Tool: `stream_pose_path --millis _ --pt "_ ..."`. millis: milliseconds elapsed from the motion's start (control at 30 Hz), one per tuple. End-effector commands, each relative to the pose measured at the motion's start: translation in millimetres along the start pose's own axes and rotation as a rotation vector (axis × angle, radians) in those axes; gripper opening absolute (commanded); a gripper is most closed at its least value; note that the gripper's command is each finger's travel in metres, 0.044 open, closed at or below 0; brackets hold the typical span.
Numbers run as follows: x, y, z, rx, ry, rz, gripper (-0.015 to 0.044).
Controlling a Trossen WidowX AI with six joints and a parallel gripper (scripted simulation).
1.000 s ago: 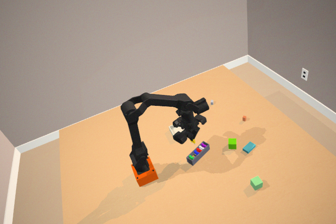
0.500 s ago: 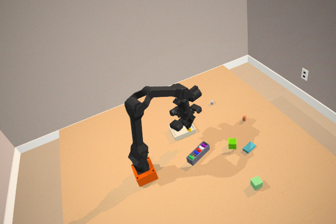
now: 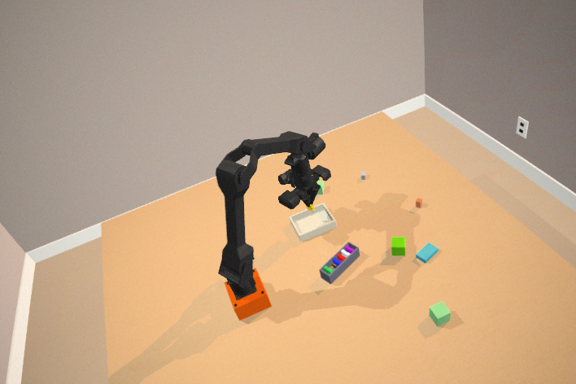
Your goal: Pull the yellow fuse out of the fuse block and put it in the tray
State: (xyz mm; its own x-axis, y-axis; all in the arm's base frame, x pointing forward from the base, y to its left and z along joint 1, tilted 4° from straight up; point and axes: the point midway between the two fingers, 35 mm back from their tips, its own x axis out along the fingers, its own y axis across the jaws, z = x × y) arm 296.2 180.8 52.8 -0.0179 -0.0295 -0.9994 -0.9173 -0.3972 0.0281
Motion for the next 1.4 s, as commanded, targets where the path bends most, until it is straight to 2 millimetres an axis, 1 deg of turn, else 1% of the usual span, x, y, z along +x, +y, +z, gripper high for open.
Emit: stream_pose_path --millis 0,100,833,933,967,1333,1367 --pt "0.3 -1.1 6.0 0.011 -0.003 0.003 0.0" --pt "2.7 -1.2 6.0 0.011 -0.003 0.003 0.0" --pt "38.1 -1.0 6.1 0.011 -0.003 0.003 0.0" --pt "40.4 -0.8 6.1 0.011 -0.003 0.004 0.0" --pt "36.7 -1.6 5.8 0.005 0.0 0.001 0.0026" --pt "36.7 -1.6 5.8 0.005 0.0 0.001 0.0315" --pt "33.8 -1.7 5.8 0.006 0.0 0.001 0.033"
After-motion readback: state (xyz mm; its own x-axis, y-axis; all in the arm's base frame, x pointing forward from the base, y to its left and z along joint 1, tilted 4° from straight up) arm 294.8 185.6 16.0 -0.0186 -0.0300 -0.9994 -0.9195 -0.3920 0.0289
